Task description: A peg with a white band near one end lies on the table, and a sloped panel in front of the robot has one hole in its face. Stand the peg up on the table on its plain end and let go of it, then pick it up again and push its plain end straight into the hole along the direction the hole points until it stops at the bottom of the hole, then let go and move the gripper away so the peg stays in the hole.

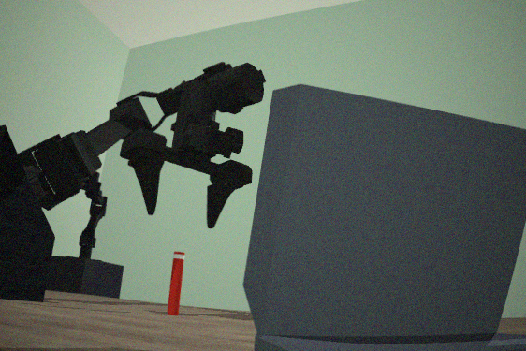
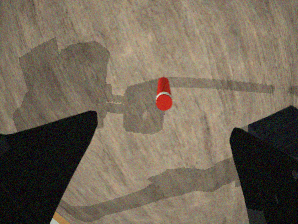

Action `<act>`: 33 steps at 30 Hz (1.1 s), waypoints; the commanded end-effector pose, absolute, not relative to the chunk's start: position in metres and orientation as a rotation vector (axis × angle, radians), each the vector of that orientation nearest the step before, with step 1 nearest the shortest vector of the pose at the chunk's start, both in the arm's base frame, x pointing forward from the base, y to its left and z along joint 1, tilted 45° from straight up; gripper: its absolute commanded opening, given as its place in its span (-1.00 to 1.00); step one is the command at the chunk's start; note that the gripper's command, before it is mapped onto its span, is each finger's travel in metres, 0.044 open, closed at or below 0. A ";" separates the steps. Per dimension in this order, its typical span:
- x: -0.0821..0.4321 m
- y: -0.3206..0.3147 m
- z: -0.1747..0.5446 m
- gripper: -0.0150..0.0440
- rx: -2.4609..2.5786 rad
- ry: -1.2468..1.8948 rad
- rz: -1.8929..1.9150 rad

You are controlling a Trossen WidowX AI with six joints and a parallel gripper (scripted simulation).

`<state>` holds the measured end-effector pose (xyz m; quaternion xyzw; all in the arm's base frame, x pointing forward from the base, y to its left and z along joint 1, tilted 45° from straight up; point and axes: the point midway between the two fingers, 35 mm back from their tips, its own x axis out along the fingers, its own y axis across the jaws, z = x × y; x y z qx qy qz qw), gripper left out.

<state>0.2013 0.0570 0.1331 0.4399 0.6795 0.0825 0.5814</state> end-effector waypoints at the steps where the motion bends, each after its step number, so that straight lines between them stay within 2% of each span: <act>1: 0.202 0.057 0.133 1.00 1.039 1.591 0.204; 33: 0.202 0.061 0.129 1.00 0.420 1.323 0.758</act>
